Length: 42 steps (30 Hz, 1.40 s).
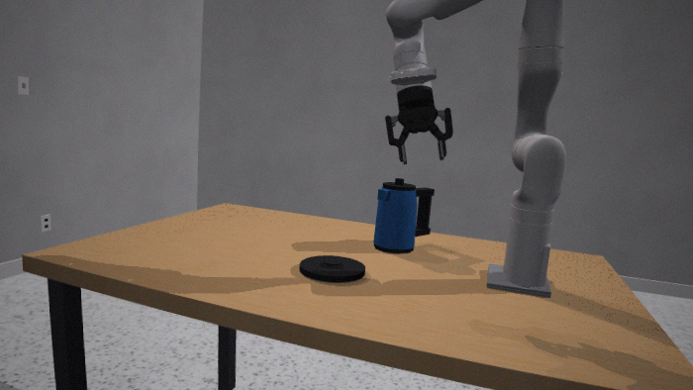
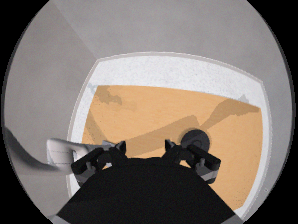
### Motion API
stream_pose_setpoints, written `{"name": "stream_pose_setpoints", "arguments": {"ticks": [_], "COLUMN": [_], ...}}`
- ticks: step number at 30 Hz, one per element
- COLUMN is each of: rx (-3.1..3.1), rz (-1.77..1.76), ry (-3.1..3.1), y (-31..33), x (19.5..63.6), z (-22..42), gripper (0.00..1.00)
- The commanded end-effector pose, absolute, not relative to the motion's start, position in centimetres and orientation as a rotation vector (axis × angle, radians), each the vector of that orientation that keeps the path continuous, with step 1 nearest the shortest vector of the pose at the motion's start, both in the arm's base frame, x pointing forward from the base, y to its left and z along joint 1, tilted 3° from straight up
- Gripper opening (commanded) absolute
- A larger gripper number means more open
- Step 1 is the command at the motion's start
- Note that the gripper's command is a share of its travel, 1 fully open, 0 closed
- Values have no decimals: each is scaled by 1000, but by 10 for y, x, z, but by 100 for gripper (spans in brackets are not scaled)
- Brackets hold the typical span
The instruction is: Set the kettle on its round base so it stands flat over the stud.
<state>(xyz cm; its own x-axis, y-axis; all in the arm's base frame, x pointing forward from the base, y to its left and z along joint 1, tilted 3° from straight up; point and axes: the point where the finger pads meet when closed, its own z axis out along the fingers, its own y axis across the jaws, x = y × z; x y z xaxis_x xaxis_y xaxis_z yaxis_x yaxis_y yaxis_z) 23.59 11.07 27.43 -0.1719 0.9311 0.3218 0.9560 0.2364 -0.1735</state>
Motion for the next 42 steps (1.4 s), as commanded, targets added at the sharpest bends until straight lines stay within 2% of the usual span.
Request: {"name": "stream_pose_setpoints", "arguments": {"ticks": [1, 42], "rx": [-1769, -2221], "rz": [-101, -37], "ry": [-2152, -1929], "y": [107, 50], "x": [237, 251], "z": [277, 293], "gripper": [80, 80]}}
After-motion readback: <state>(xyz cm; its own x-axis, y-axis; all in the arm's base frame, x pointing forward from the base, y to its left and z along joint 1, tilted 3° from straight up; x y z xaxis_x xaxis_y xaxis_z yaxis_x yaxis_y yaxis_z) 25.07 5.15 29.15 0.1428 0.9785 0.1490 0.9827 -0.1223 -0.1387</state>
